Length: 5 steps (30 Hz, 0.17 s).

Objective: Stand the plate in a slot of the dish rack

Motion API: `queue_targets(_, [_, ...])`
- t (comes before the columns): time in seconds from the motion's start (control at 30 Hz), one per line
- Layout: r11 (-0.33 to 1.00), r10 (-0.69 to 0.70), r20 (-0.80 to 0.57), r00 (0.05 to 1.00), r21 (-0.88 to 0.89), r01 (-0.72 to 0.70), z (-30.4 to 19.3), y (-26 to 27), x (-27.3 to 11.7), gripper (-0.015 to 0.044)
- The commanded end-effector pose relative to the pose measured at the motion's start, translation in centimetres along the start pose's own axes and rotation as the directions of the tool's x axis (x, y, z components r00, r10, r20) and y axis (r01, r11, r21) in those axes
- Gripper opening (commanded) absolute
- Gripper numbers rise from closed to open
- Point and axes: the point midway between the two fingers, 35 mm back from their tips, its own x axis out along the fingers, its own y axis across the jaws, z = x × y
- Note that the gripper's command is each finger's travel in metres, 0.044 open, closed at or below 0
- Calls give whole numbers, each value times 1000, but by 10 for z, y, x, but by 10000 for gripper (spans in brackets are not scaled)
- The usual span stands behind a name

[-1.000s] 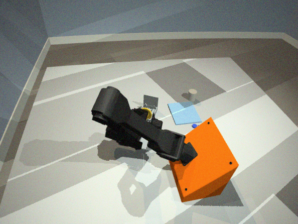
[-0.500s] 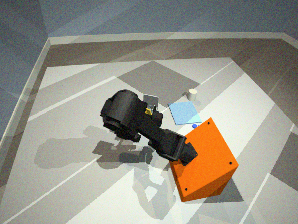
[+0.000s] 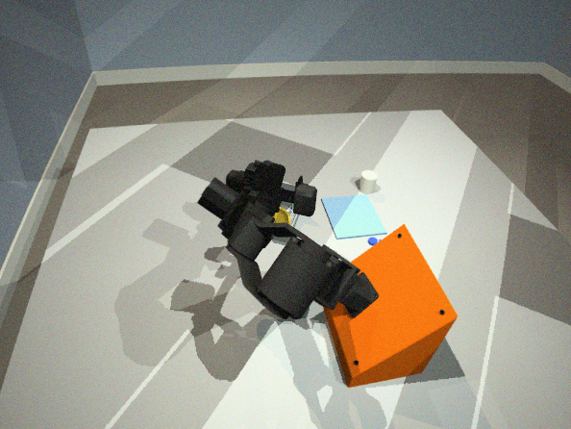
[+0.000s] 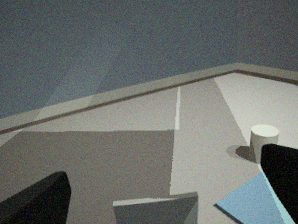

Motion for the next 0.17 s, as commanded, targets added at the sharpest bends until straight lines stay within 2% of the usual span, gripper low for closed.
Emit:
queue_targets(0.0, [997,-37,-24,999,-73,35,5,-2,5,400])
queue_targets(0.13, [979,-106,-66,992,-183,92,6,-9,13,400])
